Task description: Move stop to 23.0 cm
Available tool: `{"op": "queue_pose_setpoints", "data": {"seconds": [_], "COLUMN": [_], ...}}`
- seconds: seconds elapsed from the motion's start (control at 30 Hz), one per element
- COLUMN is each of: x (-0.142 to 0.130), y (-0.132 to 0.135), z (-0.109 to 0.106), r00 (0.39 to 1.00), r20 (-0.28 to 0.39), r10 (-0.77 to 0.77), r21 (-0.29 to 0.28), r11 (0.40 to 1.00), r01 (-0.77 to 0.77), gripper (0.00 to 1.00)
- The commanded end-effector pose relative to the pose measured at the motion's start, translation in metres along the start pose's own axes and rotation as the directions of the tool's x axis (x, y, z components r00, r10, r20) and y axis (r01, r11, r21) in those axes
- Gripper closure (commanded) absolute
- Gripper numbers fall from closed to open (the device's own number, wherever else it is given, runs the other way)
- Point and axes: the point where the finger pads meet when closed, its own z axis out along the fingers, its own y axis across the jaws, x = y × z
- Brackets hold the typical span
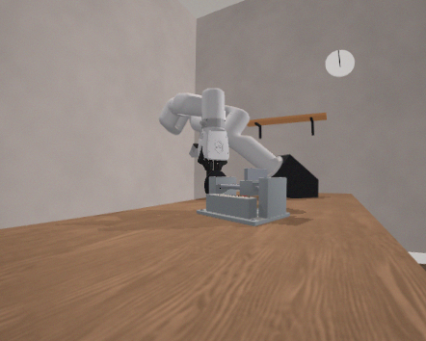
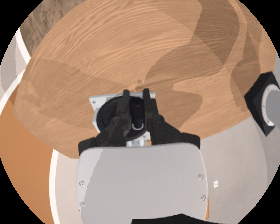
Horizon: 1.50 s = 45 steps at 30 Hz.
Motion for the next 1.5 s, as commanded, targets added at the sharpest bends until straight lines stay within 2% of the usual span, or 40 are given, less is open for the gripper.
{"op": "queue_pose_setpoints", "data": {"seconds": [0.0,0.37,0.73,1.47], "x": [0.000,0.000,0.000,0.000], "y": [-0.013,-0.034,-0.053,-0.049], "z": [-0.008,-0.007,0.010,0.043], "r00": [1.000,1.000,1.000,1.000], "r20": [0.003,0.003,0.003,0.003], "r10": [0.003,0.003,0.003,0.003], "r21": [0.006,0.006,0.006,0.006], "r11": [1.000,1.000,1.000,1.000], "r01": [-0.003,-0.003,-0.003,-0.003], "gripper": [0.94,0.94,0.94,0.94]}}
